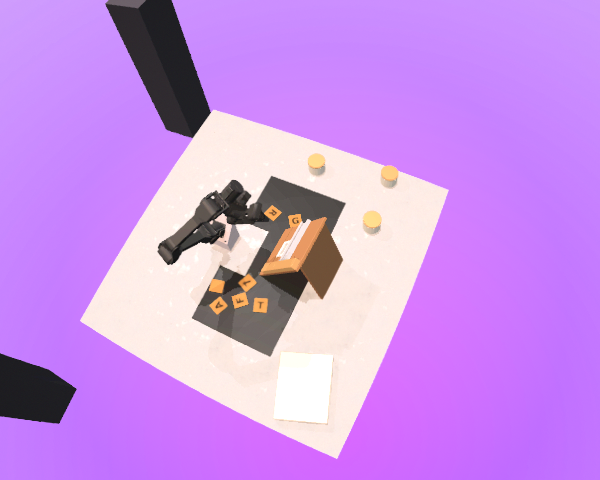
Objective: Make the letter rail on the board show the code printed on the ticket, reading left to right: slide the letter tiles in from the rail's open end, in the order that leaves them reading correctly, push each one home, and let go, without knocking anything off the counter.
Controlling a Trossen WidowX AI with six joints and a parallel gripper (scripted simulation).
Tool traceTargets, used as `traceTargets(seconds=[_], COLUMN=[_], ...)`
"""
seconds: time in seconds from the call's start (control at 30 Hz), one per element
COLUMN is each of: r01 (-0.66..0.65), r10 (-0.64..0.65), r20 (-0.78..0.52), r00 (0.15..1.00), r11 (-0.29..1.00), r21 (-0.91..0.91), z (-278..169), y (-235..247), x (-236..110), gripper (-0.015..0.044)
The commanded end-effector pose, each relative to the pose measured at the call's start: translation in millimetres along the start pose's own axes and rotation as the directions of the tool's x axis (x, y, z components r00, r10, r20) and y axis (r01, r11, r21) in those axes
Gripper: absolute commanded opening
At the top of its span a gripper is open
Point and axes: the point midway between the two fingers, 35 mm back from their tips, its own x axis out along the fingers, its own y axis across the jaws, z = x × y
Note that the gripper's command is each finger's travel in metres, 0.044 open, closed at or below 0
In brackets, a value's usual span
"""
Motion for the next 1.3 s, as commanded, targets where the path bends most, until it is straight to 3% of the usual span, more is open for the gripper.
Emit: traceTargets(seconds=[0.0, 0.33, 0.47, 0.5, 0.67, 0.8, 1.03, 1.27], r01=[-0.005, -0.005, -0.073, -0.098, -0.175, -0.156, -0.030, 0.204], r10=[0.005, 0.005, 0.076, 0.104, 0.248, 0.342, 0.463, 0.578], r20=[-0.001, -0.001, -0.004, -0.006, -0.024, -0.042, -0.072, -0.109], r00=[1.000, 1.000, 0.997, 0.995, 0.969, 0.939, 0.883, 0.809], r11=[1.000, 1.000, 0.979, 0.957, 0.746, 0.531, 0.209, -0.102], r21=[-0.012, -0.012, 0.191, 0.273, 0.643, 0.833, 0.977, 0.974], z=[22, 22, 45, 54, 93, 114, 135, 148], y=[2, 2, 11, 15, 47, 74, 118, 169], x=[-1, -1, 23, 32, 78, 108, 144, 175], gripper=[0.0440, 0.0440, 0.0340, 0.0340, 0.0340, 0.0340, 0.0340, 0.0340])
